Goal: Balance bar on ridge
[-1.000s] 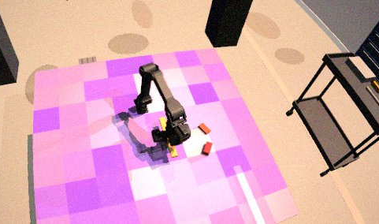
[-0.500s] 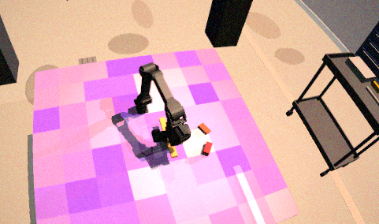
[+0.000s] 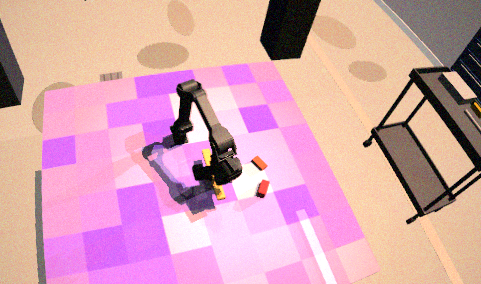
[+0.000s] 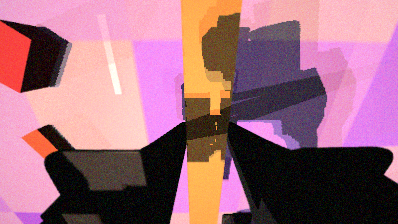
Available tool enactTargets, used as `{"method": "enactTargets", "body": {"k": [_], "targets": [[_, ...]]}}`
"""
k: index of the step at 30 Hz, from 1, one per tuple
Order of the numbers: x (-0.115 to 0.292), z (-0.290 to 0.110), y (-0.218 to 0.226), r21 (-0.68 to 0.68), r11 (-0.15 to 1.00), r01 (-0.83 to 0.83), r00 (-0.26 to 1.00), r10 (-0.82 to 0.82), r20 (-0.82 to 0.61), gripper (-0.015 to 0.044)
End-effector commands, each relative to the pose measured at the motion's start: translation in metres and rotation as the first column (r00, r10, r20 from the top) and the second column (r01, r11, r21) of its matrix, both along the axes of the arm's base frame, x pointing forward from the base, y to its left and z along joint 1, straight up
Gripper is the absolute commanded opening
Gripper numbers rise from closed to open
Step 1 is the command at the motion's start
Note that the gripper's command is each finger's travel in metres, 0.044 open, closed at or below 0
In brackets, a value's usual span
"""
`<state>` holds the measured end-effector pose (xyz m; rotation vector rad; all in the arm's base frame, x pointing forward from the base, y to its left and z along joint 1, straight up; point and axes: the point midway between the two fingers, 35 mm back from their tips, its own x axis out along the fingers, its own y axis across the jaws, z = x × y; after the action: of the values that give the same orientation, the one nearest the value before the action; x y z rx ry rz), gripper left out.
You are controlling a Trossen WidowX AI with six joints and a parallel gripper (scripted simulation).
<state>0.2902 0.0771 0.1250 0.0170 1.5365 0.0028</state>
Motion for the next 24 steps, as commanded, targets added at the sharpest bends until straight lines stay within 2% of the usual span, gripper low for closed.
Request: {"method": "enactTargets", "body": {"k": [1,24], "targets": [[-0.0005,-0.0017,-0.0007,-0.004,1.0,0.002,1.0,-0.002,-0.002,0.0],[-0.0006,-0.0036,-0.0007,-0.004,1.0,0.002,1.0,-0.002,-0.002,0.0]]}}
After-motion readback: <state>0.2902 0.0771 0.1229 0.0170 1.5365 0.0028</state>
